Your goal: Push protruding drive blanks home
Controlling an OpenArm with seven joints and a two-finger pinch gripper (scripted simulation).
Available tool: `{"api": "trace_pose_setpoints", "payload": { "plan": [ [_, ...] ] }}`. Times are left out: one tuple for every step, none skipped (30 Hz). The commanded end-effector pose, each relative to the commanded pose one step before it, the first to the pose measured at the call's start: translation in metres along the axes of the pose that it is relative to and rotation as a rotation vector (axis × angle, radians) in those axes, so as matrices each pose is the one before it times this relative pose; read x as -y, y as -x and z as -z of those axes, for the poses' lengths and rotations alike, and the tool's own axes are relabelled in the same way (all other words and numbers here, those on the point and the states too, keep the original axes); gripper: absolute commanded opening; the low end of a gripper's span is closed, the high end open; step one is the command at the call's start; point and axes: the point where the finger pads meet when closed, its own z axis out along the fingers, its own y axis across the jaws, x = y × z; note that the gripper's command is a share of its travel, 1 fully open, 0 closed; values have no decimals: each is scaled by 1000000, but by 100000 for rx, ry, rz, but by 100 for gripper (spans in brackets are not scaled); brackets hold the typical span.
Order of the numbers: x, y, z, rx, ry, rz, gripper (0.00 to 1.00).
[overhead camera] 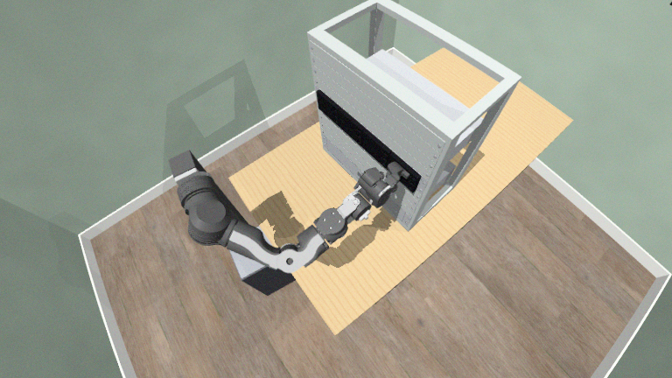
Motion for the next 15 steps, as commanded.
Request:
{"api": "trace_pose_setpoints", "payload": {
  "plan": [
    [-96, -997, -381, -402, -250, 357, 0],
    [0, 0, 0, 0, 0, 0, 0],
    [0, 0, 0, 0, 0, 0, 0],
    [0, 0, 0, 0, 0, 0, 0],
    [45, 44, -25, 10, -14, -7, 0],
    [252, 248, -142, 56, -80, -41, 0],
    [184, 262, -262, 54, -80, -41, 0],
    [-315, -57, -316, -26, 36, 19, 0],
    [-224, 28, -360, -7, 8, 4, 0],
    [-27, 154, -340, 25, -39, -19, 0],
    [-225, -41, -225, -19, 25, 13, 0],
    [-265, -135, -96, -37, 52, 27, 0],
    [-92, -57, -13, -14, 21, 11, 0],
    [-2, -1, 0, 0, 0, 0, 0],
    [0, 0, 0, 0, 0, 0, 0]
  ]
}}
